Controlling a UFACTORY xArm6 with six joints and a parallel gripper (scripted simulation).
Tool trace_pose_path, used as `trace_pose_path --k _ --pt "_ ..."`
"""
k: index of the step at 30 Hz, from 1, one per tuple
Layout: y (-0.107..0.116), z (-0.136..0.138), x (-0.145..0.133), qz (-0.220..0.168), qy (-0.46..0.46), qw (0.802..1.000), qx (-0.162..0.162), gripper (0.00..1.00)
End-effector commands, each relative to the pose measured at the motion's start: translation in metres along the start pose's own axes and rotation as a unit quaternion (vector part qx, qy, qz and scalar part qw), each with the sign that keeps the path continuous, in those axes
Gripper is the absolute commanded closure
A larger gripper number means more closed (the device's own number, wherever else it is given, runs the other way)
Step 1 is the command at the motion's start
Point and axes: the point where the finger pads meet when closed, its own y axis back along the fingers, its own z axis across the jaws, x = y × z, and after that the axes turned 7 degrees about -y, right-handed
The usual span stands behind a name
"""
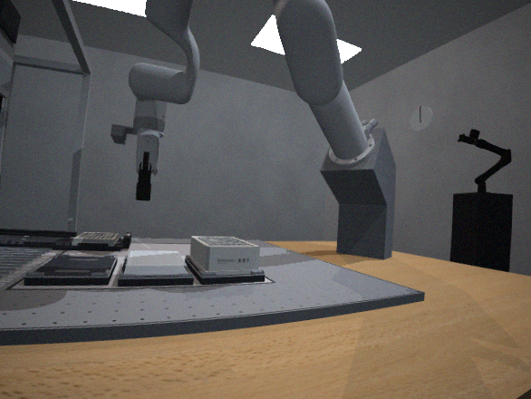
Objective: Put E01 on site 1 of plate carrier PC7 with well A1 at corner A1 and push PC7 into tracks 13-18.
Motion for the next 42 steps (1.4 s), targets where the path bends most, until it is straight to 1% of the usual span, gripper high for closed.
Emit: trace_pose_path --k 1,5,32,42 --pt "0.007 0.000 0.001 0.001 0.000 1.000 -0.001 0.18" --pt "0.011 0.000 0.001 0.001 0.000 1.000 -0.001 0.18" --pt "0.052 0.000 0.001 0.001 0.001 1.000 -0.001 0.18" --pt "0.053 0.000 0.001 0.001 0.001 1.000 -0.001 0.18"
